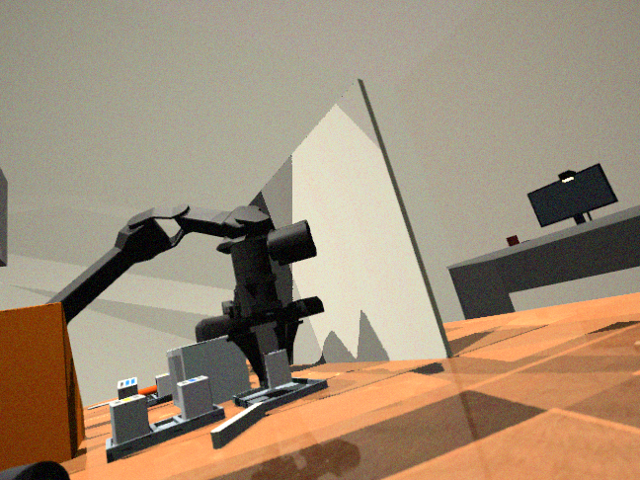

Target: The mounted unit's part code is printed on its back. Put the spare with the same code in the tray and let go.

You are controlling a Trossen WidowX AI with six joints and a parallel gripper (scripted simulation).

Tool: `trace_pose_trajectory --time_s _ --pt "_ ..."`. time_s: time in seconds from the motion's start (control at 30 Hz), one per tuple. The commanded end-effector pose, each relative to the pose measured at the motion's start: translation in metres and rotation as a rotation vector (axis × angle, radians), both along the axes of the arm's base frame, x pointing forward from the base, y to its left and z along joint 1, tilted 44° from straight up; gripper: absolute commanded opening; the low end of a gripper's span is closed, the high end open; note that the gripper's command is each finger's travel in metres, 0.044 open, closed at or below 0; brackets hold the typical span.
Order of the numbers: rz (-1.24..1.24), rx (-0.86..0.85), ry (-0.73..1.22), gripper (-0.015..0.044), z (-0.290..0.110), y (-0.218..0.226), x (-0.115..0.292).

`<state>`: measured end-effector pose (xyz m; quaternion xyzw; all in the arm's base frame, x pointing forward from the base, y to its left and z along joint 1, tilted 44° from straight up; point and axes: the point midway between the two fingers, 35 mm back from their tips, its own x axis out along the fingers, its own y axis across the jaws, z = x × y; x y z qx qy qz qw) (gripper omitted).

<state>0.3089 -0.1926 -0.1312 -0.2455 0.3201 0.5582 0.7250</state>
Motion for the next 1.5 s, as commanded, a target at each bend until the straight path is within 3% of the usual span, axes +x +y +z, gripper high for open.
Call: trace_pose_trajectory --time_s 0.0,0.53,0.83,1.47 --pt "0.0 0.0 0.0 0.0026 0.0 0.0 0.0" --pt "0.0 0.0 0.0 0.044 0.0 0.0 0.0" --pt "-0.004 0.001 0.003 0.044 0.077 -0.068 -0.019" --pt "-0.024 -0.014 -0.01 0.044 0.077 -0.073 -0.018"
